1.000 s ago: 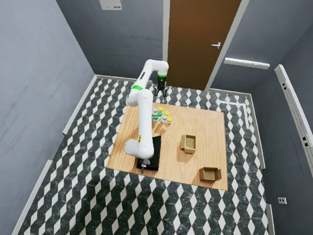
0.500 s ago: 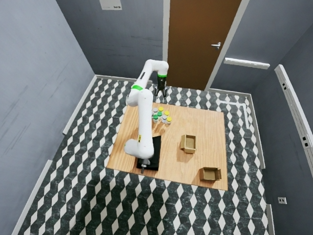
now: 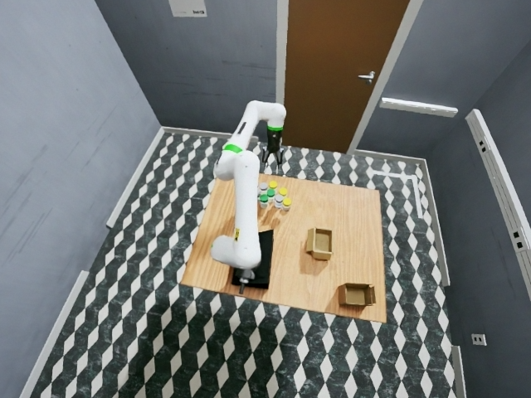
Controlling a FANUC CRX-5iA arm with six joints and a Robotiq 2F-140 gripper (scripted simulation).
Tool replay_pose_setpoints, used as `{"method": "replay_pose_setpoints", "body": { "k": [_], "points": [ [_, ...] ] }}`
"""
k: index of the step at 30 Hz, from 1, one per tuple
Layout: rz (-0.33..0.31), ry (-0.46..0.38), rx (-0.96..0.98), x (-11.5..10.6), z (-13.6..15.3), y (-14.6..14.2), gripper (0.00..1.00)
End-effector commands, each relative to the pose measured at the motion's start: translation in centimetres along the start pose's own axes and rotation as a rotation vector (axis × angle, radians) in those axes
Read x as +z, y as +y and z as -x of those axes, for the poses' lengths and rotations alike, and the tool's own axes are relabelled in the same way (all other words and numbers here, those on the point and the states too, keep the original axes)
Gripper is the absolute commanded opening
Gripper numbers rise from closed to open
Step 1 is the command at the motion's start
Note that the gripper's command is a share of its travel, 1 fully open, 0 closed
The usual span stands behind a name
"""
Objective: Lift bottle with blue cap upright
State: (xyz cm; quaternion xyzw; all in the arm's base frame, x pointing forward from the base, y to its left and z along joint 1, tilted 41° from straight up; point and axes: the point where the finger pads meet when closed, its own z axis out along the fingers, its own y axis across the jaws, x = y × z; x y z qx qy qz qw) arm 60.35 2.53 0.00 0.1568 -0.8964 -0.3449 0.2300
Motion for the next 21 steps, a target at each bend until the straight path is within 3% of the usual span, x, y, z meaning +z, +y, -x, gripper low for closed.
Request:
{"method": "replay_pose_setpoints", "body": {
  "k": [1,7,17,21],
  "points": [
    [-0.001,-0.002,0.0,-0.1,0.0,0.0,0.51],
    [-0.001,-0.002,0.0,-0.1,0.0,0.0,0.51],
    [0.003,-0.06,0.272,-1.4,-0.6,2.0,0.51],
    [0.003,-0.06,0.272,-1.4,-0.6,2.0,0.51]
  ]
}}
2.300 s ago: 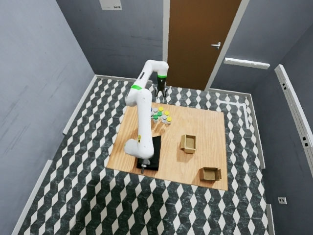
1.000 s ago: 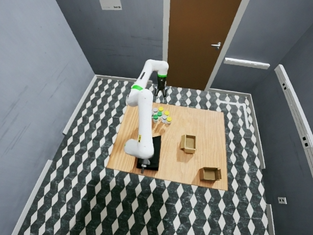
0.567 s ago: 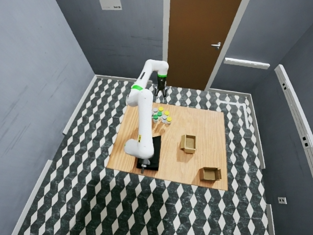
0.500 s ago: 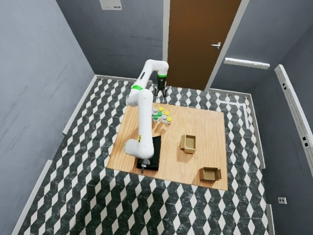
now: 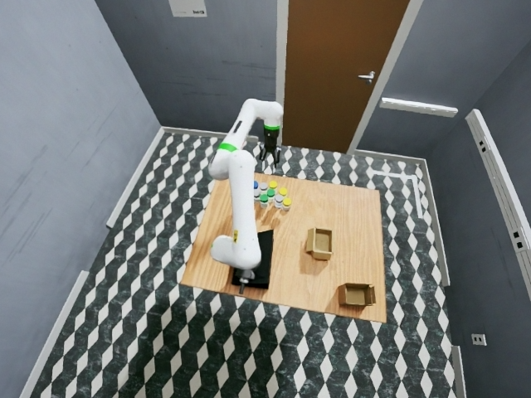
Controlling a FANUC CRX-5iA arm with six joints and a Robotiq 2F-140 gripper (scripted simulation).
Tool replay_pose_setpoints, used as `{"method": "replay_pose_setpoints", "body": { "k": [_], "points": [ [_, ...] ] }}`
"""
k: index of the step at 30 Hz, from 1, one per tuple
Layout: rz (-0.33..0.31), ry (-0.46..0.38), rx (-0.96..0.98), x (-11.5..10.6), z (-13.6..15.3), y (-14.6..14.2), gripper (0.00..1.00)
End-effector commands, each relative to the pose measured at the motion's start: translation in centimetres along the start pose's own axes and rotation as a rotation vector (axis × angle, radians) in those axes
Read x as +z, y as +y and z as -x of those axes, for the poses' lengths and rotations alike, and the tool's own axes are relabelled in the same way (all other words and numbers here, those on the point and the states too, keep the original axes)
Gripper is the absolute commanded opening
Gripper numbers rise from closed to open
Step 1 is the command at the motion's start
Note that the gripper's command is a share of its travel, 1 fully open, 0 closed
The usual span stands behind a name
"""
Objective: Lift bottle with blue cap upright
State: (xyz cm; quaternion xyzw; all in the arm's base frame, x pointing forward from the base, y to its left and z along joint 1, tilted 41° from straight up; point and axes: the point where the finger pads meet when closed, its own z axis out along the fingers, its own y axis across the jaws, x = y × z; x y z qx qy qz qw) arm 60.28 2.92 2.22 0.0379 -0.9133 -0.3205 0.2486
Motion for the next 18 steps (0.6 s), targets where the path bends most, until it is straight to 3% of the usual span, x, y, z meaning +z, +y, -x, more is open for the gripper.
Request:
{"method": "replay_pose_setpoints", "body": {
  "k": [1,13,18],
  "points": [
    [-0.002,-0.011,0.029,-0.2,-0.1,0.1,0.51],
    [0.017,-0.065,0.301,-1.4,-1.3,1.9,0.51],
    [0.017,-0.065,0.301,-1.4,-1.3,1.9,0.51]
  ]
}}
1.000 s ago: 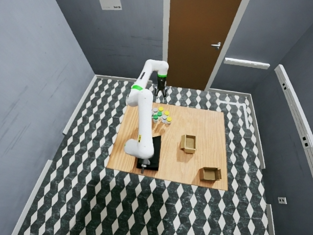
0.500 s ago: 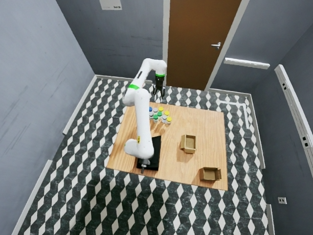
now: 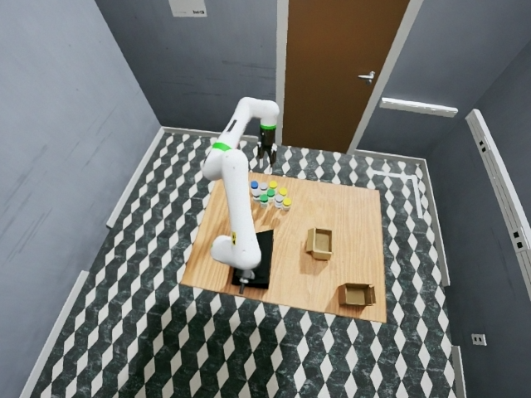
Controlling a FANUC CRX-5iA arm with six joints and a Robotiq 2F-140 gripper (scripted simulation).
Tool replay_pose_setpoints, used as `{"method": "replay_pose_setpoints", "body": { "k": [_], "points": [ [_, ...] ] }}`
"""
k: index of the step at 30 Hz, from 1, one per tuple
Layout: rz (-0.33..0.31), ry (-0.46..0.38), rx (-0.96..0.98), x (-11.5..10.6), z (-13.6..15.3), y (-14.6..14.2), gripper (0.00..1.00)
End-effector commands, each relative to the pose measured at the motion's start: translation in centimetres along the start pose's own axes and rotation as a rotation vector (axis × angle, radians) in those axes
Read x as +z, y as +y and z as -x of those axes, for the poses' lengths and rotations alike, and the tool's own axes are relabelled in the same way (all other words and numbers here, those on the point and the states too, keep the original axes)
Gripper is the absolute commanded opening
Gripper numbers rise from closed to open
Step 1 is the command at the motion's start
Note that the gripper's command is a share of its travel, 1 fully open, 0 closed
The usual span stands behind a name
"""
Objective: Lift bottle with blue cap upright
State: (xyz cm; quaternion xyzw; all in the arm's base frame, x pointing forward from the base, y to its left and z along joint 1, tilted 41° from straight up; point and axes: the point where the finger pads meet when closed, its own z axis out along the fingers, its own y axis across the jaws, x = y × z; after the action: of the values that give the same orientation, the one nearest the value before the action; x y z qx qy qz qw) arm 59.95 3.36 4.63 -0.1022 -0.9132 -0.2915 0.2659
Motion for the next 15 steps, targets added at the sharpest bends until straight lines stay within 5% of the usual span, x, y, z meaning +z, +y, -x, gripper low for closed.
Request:
{"method": "replay_pose_setpoints", "body": {
  "k": [1,15],
  "points": [
    [0.0,-0.009,0.019,-0.2,-0.1,0.1,0.51],
    [0.033,-0.056,0.291,-1.2,-1.8,1.2,0.51]
  ]
}}
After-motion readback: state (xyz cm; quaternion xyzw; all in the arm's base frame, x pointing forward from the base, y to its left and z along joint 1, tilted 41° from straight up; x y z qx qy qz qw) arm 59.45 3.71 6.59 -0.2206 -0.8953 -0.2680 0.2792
